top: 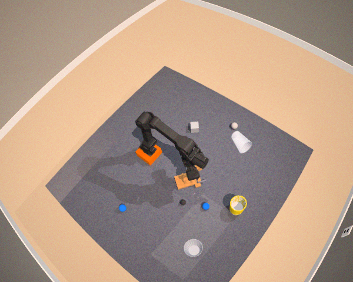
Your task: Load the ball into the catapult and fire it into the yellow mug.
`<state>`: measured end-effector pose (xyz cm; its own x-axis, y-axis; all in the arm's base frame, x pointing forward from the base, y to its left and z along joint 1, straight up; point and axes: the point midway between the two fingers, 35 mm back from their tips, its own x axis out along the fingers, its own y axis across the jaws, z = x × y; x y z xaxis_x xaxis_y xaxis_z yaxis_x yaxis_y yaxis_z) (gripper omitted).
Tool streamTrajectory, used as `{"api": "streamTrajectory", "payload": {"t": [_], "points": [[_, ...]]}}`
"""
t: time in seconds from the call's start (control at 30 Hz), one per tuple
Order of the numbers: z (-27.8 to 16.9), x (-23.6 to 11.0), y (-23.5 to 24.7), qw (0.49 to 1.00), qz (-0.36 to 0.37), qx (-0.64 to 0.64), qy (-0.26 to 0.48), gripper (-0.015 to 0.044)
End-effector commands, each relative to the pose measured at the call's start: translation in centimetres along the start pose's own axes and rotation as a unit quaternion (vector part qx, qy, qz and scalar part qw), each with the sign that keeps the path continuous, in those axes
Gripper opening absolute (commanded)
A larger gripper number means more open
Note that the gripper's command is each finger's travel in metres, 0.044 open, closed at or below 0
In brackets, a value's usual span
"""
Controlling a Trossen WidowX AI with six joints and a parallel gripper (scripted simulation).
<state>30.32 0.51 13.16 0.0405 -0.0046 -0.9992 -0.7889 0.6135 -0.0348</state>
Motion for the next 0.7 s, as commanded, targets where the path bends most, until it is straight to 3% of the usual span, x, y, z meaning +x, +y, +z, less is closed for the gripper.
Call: {"api": "streamTrajectory", "payload": {"t": [0.0, 0.1, 0.67], "points": [[-0.02, 0.08, 0.13, 1.000, 0.004, -0.004, 0.000, 0.0072], [-0.02, 0.08, 0.13, 1.000, 0.004, -0.004, 0.000, 0.0000], [0.57, 0.92, 0.03, 1.000, 0.003, -0.004, 0.000, 0.0000]]}}
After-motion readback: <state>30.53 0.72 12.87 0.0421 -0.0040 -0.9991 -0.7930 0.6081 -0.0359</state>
